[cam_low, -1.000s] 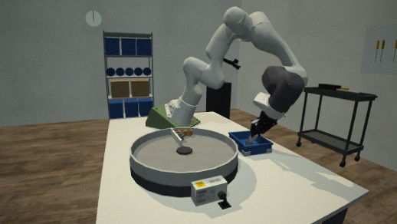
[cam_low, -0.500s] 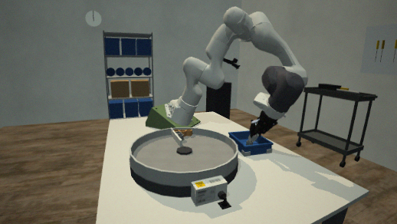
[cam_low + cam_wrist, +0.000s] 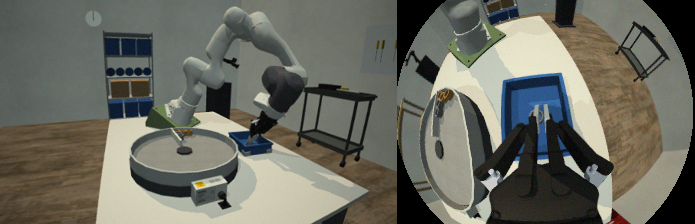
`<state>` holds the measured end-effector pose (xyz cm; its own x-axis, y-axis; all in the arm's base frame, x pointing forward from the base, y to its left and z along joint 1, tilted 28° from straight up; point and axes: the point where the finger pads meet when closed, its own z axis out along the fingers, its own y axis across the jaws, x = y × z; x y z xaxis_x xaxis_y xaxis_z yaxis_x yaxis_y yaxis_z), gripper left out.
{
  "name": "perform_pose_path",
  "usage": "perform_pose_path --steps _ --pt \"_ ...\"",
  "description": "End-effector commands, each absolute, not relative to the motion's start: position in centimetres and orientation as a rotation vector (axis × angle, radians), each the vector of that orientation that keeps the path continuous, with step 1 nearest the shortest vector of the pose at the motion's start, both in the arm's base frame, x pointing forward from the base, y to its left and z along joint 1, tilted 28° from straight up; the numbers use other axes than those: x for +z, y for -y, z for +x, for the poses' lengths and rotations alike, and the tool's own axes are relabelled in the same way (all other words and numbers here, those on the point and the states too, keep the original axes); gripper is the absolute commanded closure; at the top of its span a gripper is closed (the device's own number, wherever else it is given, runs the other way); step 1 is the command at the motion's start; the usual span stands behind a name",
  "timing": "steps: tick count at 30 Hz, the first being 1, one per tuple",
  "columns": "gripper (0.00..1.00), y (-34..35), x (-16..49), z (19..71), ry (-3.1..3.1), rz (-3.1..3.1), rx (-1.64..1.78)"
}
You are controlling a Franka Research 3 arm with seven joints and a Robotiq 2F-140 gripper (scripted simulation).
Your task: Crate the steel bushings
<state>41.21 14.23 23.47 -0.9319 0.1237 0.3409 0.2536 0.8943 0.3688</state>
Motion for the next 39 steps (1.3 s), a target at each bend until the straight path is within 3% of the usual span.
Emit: perform_pose_path --steps 1,23,39 --pt "0.93 -14.1 23.3 41.2 2.747 -0.292 -0.592" --pt "0.93 -14.0 23.9 40.9 2.747 -0.292 -0.592" --pt "0.93 -12.4 29.4 38.4 2.747 -0.292 -0.592"
